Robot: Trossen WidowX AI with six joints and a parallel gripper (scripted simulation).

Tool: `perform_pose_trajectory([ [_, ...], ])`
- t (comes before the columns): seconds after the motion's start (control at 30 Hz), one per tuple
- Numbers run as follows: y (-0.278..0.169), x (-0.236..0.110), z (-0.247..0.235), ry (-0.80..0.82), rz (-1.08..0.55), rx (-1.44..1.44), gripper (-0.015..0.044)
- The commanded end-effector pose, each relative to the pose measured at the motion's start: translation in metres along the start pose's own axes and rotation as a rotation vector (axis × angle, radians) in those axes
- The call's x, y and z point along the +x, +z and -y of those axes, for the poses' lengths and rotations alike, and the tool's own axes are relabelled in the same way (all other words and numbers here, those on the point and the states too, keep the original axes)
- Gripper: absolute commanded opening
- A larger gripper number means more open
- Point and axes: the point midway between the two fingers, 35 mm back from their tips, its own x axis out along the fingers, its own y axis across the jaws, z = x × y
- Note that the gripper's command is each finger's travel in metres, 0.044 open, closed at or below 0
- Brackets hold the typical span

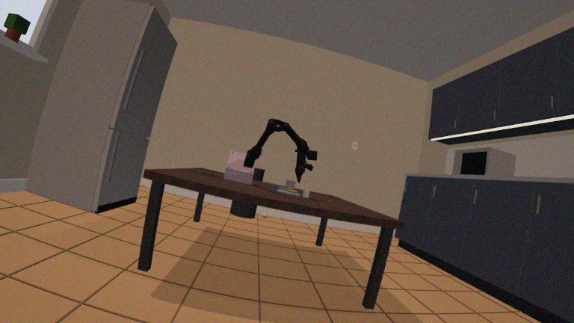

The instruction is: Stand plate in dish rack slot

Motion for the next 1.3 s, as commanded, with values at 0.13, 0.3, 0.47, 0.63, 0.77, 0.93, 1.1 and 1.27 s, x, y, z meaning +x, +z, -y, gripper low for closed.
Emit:
perform_pose_trajectory([
  [0.13, -0.032, 0.014, -0.033, 0.019, -0.107, -0.175, 0.04],
  [0.3, -0.03, 0.014, -0.034, 0.019, -0.107, -0.175, 0.04],
  [0.47, -0.031, 0.02, -0.034, 0.02, -0.107, -0.175, 0.04],
  [0.63, -0.031, 0.028, -0.034, 0.02, -0.107, -0.175, 0.04],
  [0.77, -0.031, 0.035, -0.035, 0.02, -0.107, -0.175, 0.04],
  [0.93, -0.032, 0.043, -0.035, 0.02, -0.107, -0.175, 0.04],
  [1.1, -0.033, 0.05, -0.035, 0.019, -0.107, -0.175, 0.04],
  [1.27, -0.034, 0.058, -0.035, 0.019, -0.107, -0.175, 0.04],
])
